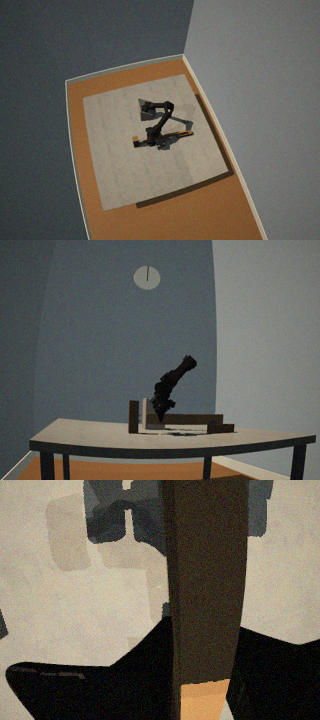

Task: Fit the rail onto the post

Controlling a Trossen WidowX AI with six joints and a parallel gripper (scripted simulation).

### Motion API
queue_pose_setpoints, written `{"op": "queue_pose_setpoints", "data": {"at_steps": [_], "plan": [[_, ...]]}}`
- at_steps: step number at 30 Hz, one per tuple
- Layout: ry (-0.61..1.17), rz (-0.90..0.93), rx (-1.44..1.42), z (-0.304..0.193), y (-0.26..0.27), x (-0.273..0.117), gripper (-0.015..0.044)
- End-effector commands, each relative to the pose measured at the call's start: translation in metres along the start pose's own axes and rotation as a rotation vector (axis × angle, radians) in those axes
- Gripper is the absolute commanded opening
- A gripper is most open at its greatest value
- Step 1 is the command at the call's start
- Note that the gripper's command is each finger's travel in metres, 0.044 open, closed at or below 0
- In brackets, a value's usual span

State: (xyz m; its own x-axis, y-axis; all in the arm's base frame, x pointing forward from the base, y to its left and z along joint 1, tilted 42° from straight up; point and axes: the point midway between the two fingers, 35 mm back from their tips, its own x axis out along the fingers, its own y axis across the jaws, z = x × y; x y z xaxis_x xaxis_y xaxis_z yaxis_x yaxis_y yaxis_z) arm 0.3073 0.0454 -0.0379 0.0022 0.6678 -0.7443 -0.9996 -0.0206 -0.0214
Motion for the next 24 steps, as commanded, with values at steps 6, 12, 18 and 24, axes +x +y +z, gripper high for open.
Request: {"op": "queue_pose_setpoints", "data": {"at_steps": [6,12,18,24], "plan": [[0.003,-0.007,0.000,-0.0048,-0.0022,-0.0017,0.0000],[0.003,-0.007,0.000,-0.0066,-0.0023,-0.0010,0.0000],[0.003,-0.007,0.000,-0.0084,-0.0023,-0.0007,0.0000],[0.004,-0.007,0.000,-0.0102,-0.0024,-0.0011,0.0000]]}}
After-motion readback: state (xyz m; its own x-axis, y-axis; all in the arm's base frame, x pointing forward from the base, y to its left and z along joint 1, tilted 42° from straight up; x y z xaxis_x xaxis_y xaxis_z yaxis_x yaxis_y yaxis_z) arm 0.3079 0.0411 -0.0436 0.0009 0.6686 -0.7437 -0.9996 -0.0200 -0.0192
